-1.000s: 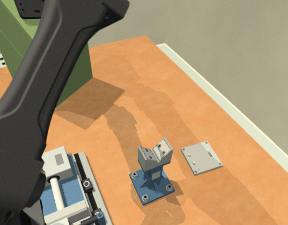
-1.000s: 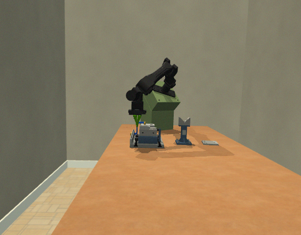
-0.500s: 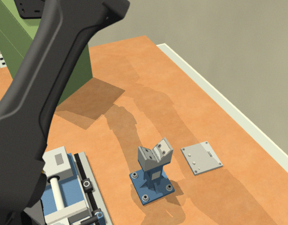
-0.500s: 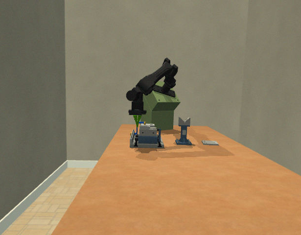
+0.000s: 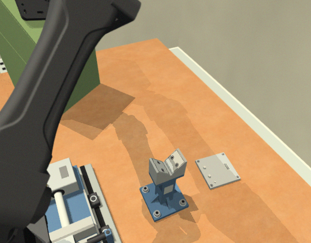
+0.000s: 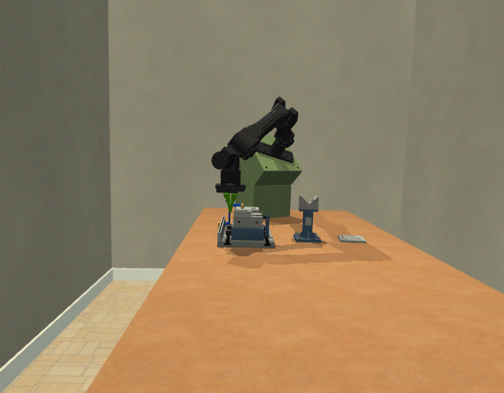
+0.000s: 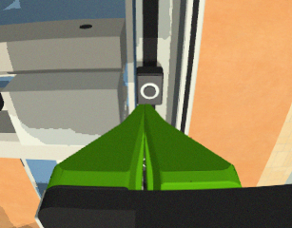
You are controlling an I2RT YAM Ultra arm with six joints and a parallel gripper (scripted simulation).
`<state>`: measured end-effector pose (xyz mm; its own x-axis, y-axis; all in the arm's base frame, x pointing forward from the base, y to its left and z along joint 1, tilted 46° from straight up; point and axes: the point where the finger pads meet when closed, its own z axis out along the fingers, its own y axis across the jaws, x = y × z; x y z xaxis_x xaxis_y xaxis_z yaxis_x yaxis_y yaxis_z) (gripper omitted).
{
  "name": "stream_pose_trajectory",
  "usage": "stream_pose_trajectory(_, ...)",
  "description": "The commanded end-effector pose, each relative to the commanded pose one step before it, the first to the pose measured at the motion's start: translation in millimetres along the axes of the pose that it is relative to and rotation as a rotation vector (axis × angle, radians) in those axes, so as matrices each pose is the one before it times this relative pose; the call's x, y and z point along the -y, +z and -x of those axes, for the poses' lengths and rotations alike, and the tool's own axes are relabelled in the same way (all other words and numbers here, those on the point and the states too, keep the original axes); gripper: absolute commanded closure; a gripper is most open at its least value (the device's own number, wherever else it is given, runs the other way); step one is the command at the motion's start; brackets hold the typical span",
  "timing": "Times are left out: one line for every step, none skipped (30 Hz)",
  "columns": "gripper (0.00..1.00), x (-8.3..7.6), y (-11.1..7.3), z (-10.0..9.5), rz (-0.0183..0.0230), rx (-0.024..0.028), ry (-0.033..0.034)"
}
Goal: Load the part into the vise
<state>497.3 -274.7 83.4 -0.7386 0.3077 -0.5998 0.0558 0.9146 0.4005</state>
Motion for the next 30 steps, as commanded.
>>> stream_pose_trajectory(1.0, 1.96, -14.78, 9.03, -0.02148, 0.03023, -0.00388)
stream_pose_trajectory(1.0, 0.0, 0.0, 0.0, 0.0, 0.0, 0.0)
stream_pose_trajectory(1.0, 0.0, 0.0, 0.0, 0.0, 0.0, 0.0)
stream_pose_trajectory(1.0, -0.49, 1.07, -2.03, 0.00181, -0.00478, 0.00269)
stream_pose_trajectory(1.0, -0.34, 1.01, -1.38, 0.00113, -0.00262, 0.00178)
stream_pose_trajectory(1.0, -0.95, -1.02, 2.21, -0.00056, 0.00274, -0.00296)
stream_pose_trajectory(1.0, -0.73, -1.01, 3.03, -0.00139, 0.00584, -0.00577)
stream_pose_trajectory(1.0, 0.06, 0.58, -1.08, 0.00045, -0.00149, 0.00141)
stream_pose_trajectory(1.0, 0.06, 0.89, -1.79, 0.00113, -0.00286, 0.00265)
stream_pose_trajectory(1.0, 0.43, 0.71, -1.86, 0.00037, -0.00272, 0.00318)
stream_pose_trajectory(1.0, -0.02, -1.14, 1.11, -0.00119, 0.00138, -0.00016)
stream_pose_trajectory(1.0, 0.06, -1.38, 2.52, -0.00238, 0.00534, -0.00385)
stream_pose_trajectory(1.0, 0.21, 0.52, -1.11, -0.00001, -0.00142, 0.00153)
stream_pose_trajectory(1.0, -0.11, 1.09, -2.28, 0.00131, -0.00448, 0.00359)
stream_pose_trajectory(1.0, -0.38, 0.55, -0.33, 0.00036, -0.00035, -0.00046)
stream_pose_trajectory(1.0, -1.1, -0.13, 0.11, 0.00105, -0.00206, 0.0006)
stream_pose_trajectory(1.0, -0.98, -1.29, 3.78, -0.00161, 0.0071, -0.00716)
stream_pose_trajectory(1.0, -0.61, 0.88, -0.71, 0.00117, -0.00119, -0.00008)
stream_pose_trajectory(1.0, 0.0, 0.0, 0.0, 0.0, 0.0, 0.0)
stream_pose_trajectory(1.0, 0.0, 0.0, 0.0, 0.0, 0.0, 0.0)
stream_pose_trajectory(1.0, 1.64, -0.15, -2.8, 0.00038, -0.0034, 0.00699)
stream_pose_trajectory(1.0, 0.36, 0.19, -0.6, -0.00063, -0.00016, 0.00131)
stream_pose_trajectory(1.0, -0.33, -0.51, 0.1, -0.00016, -0.00106, 0.00118)
stream_pose_trajectory(1.0, -0.81, -1.74, 4.49, -0.00269, 0.0086, -0.00818)
stream_pose_trajectory(1.0, -0.57, 0.79, -0.28, 0.00053, -0.00011, -0.00117)
stream_pose_trajectory(1.0, -0.77, 1.6, -2.55, 0.00303, -0.00524, 0.00338)
stream_pose_trajectory(1.0, -0.67, 1.12, -1.44, 0.00146, -0.00314, 0.00136)
stream_pose_trajectory(1.0, -0.78, 0.03, -0.72, 0.00107, -0.00345, 0.00236)
stream_pose_trajectory(1.0, -0.71, -2.26, 5.16, -0.00294, 0.01017, -0.00877)
stream_pose_trajectory(1.0, 0.4, 0.13, -0.06, -0.00086, 0.00169, -0.00063)
